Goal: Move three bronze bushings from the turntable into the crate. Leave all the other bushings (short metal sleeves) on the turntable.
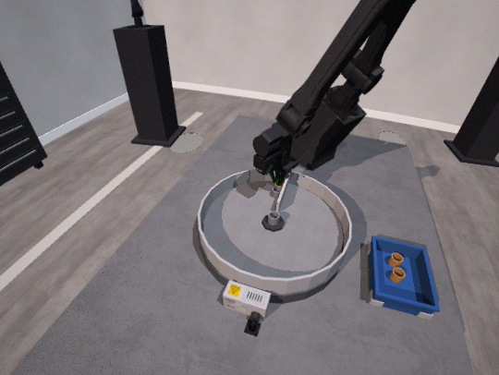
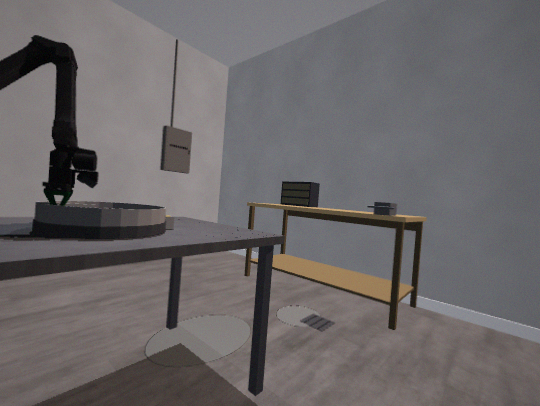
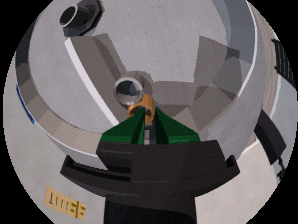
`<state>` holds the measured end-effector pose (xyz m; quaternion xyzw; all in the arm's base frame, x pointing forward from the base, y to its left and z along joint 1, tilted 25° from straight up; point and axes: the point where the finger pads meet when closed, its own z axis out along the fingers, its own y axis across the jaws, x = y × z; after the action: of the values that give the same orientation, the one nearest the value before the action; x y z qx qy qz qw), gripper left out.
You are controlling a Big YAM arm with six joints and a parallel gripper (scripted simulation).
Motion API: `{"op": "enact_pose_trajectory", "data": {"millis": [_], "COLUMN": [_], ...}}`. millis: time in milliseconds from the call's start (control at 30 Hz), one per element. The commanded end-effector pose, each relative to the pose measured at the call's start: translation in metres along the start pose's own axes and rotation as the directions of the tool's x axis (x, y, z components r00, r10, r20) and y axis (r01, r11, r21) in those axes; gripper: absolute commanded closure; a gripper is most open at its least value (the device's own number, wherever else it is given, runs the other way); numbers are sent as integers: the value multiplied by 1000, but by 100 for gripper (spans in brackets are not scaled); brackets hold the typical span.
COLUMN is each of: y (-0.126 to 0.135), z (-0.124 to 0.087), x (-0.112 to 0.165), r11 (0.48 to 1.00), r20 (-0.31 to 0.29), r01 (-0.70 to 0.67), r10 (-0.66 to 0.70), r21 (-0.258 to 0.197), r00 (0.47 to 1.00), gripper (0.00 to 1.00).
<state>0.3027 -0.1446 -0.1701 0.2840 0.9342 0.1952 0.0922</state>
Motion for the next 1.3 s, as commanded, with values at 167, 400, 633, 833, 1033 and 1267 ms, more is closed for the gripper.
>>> {"op": "enact_pose_trajectory", "data": {"millis": [167,400,633,833,1033,1267], "y": [0,0,0,0,0,3], "z": [0,0,0,0,0,1], "x": [2,2,2,2,2,4], "r11": [1000,1000,1000,1000,1000,1000], "r20": [-2,-2,-2,-2,-2,-9], "r01": [-11,-11,-11,-11,-11,-4], "r10": [11,11,11,11,11,4], "r21": [-1,-1,-1,-1,-1,-4], "r00": [1000,1000,1000,1000,1000,1000], "gripper": [87,87,87,87,87,100]}}
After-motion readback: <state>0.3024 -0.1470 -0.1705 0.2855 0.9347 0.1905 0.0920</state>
